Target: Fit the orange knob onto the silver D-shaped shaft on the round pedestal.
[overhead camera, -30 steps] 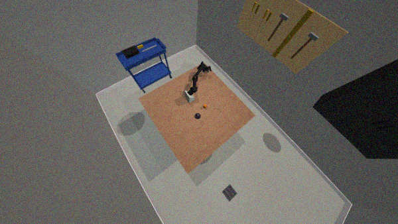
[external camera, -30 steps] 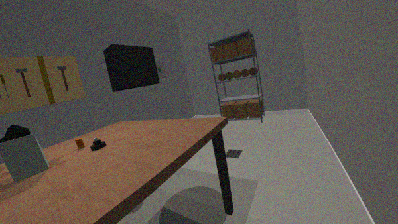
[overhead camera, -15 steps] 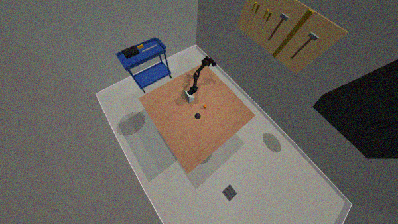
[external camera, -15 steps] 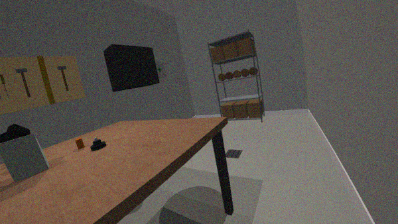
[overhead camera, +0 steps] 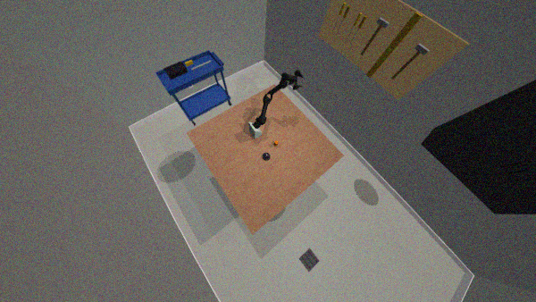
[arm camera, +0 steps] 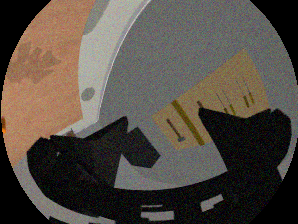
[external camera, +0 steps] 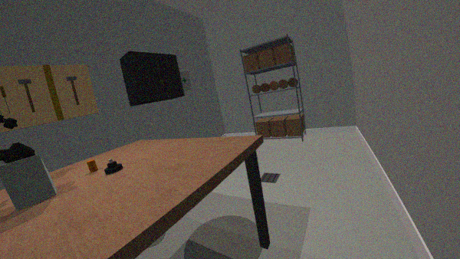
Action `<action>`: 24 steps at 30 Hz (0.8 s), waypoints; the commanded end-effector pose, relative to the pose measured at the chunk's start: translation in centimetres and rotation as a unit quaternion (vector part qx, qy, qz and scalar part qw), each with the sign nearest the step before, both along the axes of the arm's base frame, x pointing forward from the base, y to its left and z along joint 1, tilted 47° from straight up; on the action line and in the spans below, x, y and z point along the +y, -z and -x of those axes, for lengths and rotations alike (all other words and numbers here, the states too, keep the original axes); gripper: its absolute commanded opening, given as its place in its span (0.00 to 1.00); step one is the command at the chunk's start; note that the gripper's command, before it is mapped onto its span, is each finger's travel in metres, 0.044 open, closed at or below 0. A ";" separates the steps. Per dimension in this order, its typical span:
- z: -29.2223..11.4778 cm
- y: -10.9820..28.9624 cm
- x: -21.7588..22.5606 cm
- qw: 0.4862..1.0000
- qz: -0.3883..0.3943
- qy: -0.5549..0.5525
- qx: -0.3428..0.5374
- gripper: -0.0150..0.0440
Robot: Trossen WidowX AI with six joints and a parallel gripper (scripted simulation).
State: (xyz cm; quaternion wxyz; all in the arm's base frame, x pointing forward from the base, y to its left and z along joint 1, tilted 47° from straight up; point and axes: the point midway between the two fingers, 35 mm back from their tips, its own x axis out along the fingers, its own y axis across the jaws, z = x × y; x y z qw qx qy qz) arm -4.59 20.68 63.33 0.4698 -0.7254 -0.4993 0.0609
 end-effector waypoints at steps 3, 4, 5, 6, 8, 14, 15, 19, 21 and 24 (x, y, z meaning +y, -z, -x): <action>-7.5 -1.4 -6.2 0.983 -0.127 -0.022 0.133 1.00; -8.9 -1.4 -7.2 0.976 -0.147 -0.025 0.157 1.00; -10.3 -1.3 -8.3 0.969 -0.167 -0.028 0.181 1.00; -10.9 -1.4 -8.8 0.968 -0.174 -0.027 0.180 1.00; -12.8 -1.6 -10.5 0.964 -0.199 -0.022 0.178 1.00; -20.9 1.1 -15.6 0.903 -0.299 -0.028 0.306 1.00; -22.1 1.8 -16.4 0.890 -0.315 -0.028 0.328 1.00; -25.5 3.7 -17.9 0.851 -0.366 -0.036 0.376 1.00; -27.9 5.6 -18.9 0.819 -0.391 -0.033 0.418 1.00; -31.2 8.8 -20.2 0.767 -0.425 -0.026 0.480 1.00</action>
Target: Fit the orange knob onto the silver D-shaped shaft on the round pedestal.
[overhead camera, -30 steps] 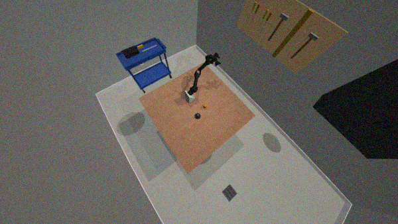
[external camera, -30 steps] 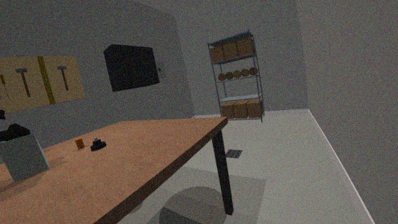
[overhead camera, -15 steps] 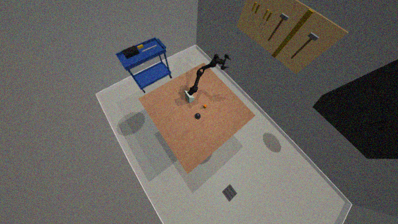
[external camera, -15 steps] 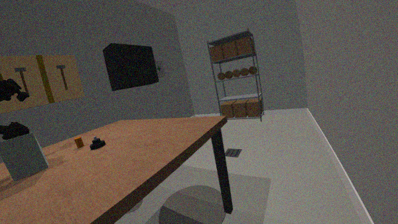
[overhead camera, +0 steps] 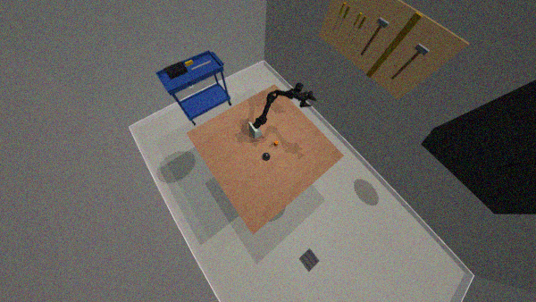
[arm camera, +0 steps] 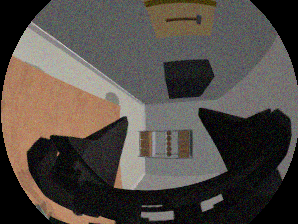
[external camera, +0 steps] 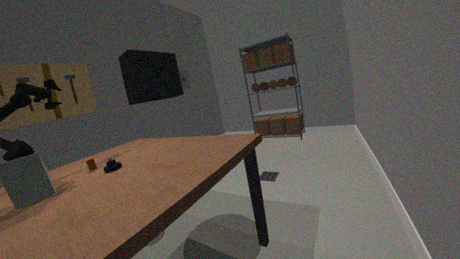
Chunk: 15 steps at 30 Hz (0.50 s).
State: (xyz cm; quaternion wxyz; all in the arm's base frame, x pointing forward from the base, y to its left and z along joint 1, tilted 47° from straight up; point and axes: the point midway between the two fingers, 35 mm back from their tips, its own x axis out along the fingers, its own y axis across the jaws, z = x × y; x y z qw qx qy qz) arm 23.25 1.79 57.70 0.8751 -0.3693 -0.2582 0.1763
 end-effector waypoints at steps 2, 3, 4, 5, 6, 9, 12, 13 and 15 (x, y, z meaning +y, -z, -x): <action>-5.3 5.5 -2.2 0.990 -0.071 -0.001 0.120 1.00; -6.2 6.7 -2.6 0.986 -0.082 0.003 0.142 1.00; -7.1 7.9 -3.0 0.982 -0.093 0.008 0.163 1.00; -7.9 9.2 -3.3 0.977 -0.103 0.013 0.185 1.00; -8.7 10.6 -3.6 0.971 -0.115 0.014 0.209 1.00; -10.7 14.8 -3.9 0.946 -0.151 0.009 0.288 1.00; -12.2 19.3 -4.0 0.911 -0.186 0.004 0.368 1.00; -12.6 21.1 -3.9 0.895 -0.199 0.003 0.399 1.00; -13.2 24.6 -3.6 0.860 -0.223 0.000 0.460 1.00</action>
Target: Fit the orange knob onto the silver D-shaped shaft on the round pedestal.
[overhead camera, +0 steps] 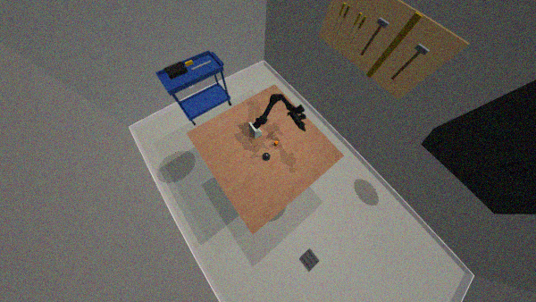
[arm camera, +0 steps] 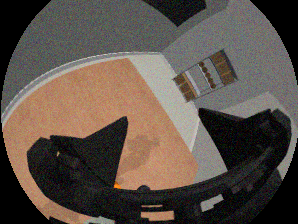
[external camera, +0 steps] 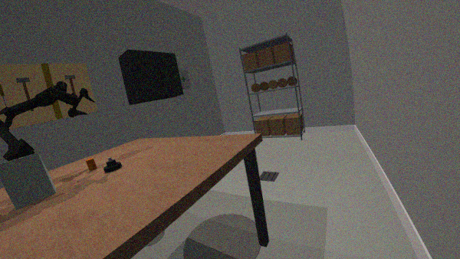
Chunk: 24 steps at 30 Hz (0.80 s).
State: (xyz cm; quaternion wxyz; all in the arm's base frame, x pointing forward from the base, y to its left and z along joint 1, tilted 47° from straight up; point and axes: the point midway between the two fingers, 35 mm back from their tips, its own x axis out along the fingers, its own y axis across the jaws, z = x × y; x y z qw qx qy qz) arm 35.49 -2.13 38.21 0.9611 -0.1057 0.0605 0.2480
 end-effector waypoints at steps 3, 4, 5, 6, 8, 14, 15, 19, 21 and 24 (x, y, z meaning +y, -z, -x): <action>-1.1 10.2 1.1 0.977 -0.083 -0.010 0.197 1.00; -1.0 11.9 1.4 0.968 -0.096 -0.011 0.231 1.00; -0.8 13.5 1.7 0.958 -0.108 -0.012 0.265 1.00; -0.5 15.1 2.1 0.947 -0.120 -0.013 0.298 1.00; 0.4 18.4 2.9 0.918 -0.144 -0.015 0.370 1.00; 5.3 26.5 5.7 0.794 -0.199 -0.013 0.574 1.00; 6.3 27.6 6.2 0.769 -0.206 -0.012 0.605 1.00; 8.3 29.4 6.4 0.729 -0.214 -0.009 0.650 1.00; 8.3 29.4 6.4 0.729 -0.214 -0.009 0.650 1.00; 8.4 29.5 6.3 0.729 -0.214 -0.009 0.650 1.00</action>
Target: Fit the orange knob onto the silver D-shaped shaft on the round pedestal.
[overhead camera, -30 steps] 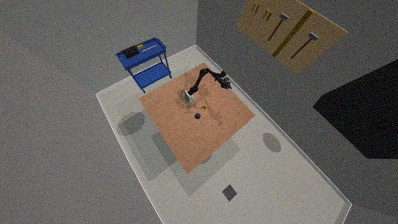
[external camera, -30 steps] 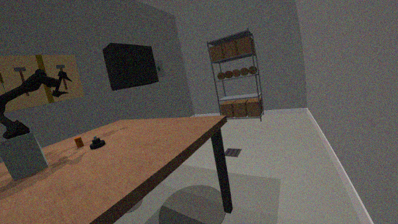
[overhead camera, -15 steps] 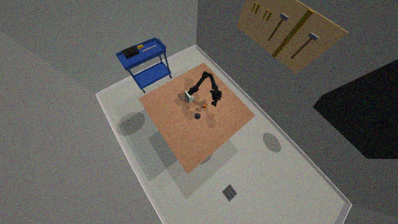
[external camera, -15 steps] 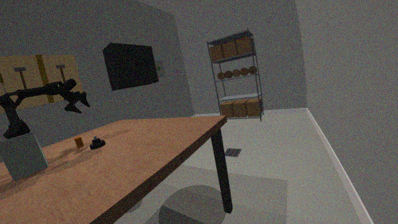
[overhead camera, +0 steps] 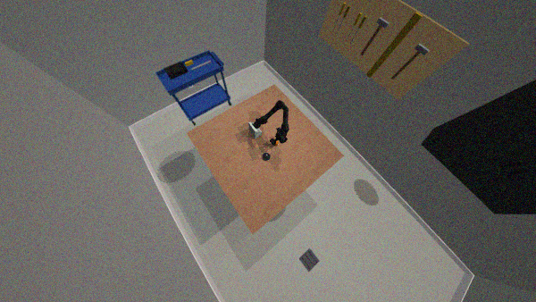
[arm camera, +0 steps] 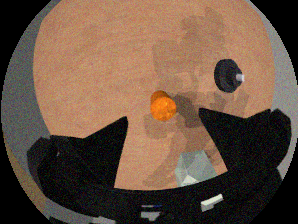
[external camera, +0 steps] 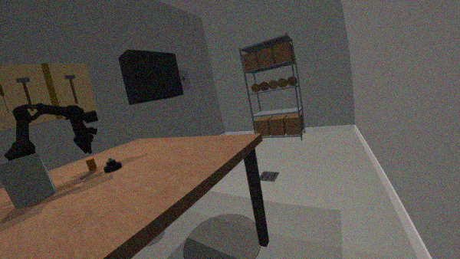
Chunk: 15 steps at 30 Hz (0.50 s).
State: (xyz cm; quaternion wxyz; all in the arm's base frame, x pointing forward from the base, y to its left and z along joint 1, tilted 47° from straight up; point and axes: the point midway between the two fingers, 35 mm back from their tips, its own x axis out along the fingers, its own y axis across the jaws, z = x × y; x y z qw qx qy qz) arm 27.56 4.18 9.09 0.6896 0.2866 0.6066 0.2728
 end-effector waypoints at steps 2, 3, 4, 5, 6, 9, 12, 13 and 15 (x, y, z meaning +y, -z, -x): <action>0.6 0.5 0.1 1.000 -0.001 -0.002 0.012 1.00; 0.5 0.8 0.3 1.000 -0.001 -0.002 0.012 1.00; 0.5 1.1 0.7 1.000 -0.001 -0.002 0.012 1.00; 0.4 1.4 1.0 1.000 -0.001 -0.002 0.012 1.00; 0.4 1.5 1.1 1.000 -0.002 -0.002 0.012 1.00; 0.4 1.5 1.1 1.000 -0.001 -0.002 0.012 1.00; 0.3 1.9 1.4 1.000 -0.001 -0.002 0.012 1.00; 0.3 2.0 1.6 1.000 -0.001 -0.002 0.012 1.00; 0.2 2.2 1.8 1.000 -0.001 -0.002 0.012 1.00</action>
